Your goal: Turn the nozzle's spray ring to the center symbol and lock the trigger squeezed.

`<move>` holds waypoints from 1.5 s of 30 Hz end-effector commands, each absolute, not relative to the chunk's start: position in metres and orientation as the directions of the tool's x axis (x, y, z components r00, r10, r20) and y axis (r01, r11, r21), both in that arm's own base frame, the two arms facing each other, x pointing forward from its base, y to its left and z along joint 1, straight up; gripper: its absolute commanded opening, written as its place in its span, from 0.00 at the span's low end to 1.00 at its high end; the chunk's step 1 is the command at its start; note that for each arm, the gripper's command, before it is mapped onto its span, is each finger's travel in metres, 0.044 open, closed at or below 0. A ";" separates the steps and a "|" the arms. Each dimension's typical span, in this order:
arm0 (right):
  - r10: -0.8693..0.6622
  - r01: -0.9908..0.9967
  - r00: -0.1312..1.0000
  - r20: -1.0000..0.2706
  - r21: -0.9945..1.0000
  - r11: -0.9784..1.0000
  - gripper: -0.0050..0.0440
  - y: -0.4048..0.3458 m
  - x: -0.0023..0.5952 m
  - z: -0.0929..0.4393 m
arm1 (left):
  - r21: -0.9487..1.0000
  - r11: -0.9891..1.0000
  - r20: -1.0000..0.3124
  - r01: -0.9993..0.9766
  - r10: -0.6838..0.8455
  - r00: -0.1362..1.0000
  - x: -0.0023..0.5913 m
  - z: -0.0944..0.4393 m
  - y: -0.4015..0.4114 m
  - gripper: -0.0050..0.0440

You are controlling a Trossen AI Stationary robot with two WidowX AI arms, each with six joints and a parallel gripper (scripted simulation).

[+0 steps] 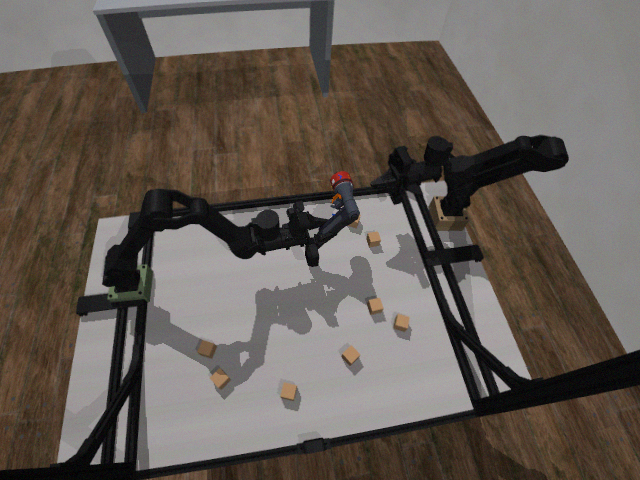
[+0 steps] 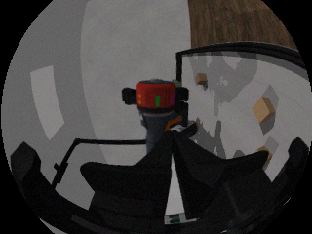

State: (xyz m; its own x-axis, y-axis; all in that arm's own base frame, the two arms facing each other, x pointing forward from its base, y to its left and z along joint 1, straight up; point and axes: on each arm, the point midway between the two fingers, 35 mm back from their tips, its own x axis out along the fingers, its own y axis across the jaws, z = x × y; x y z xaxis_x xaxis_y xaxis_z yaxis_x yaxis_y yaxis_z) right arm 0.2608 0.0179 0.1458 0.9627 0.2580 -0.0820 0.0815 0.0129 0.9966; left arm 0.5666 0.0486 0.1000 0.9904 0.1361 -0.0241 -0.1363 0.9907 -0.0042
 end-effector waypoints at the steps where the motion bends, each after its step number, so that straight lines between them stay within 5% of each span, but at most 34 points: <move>1: 0.257 0.106 0.960 -0.108 0.994 0.022 0.10 0.021 0.254 0.140 | 0.000 0.990 0.000 -0.139 0.139 0.990 0.568 0.108 0.049 0.10; 45: 0.225 0.134 0.964 -0.140 0.990 0.044 0.10 0.027 0.279 0.140 | 0.000 0.990 0.000 -0.139 0.139 0.990 0.568 0.108 0.049 0.10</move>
